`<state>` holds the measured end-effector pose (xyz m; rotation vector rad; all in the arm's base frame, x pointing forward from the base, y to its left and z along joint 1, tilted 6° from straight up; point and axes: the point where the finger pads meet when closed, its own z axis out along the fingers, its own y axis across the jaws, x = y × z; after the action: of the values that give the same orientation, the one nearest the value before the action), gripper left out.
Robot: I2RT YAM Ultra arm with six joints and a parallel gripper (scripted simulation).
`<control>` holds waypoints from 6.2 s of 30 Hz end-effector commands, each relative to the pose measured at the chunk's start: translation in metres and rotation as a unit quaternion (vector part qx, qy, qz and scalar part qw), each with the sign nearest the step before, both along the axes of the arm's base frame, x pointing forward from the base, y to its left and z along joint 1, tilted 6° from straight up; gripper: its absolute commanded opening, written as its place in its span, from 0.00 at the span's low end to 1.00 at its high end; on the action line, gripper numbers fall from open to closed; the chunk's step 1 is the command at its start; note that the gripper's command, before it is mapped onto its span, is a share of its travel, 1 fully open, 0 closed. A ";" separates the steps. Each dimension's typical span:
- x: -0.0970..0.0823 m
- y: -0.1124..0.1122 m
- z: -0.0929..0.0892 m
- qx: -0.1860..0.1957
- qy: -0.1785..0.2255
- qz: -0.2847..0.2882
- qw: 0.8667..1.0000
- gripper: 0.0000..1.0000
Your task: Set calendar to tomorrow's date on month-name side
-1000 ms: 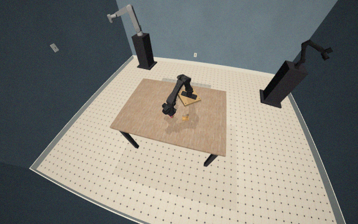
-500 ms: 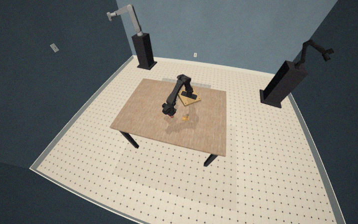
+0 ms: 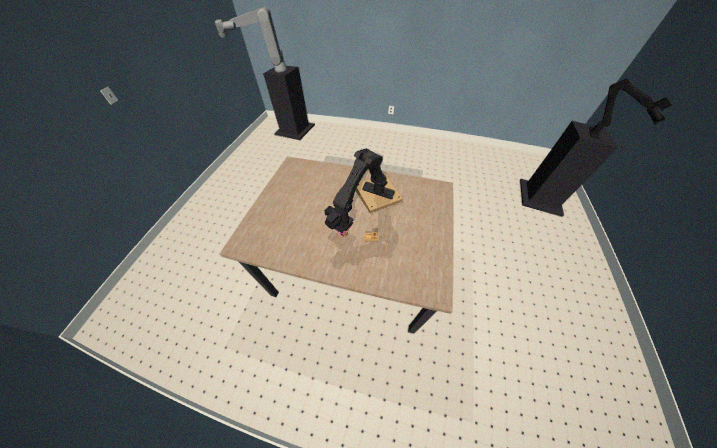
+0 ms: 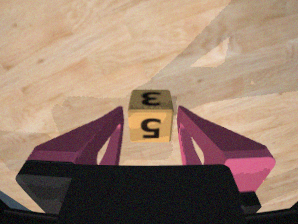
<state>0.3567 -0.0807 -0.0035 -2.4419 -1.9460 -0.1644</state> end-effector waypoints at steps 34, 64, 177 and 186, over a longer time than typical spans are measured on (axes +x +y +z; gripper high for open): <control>-0.003 -0.011 0.104 -0.008 -0.017 -0.002 1.000 0.45; -0.008 -0.006 0.074 -0.001 0.006 -0.003 1.000 1.00; -0.004 0.000 0.024 -0.002 0.005 0.001 1.000 0.45; -0.004 0.000 0.024 -0.002 0.005 0.001 1.000 0.45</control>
<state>0.3551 -0.0832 0.0237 -2.4461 -1.9435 -0.1659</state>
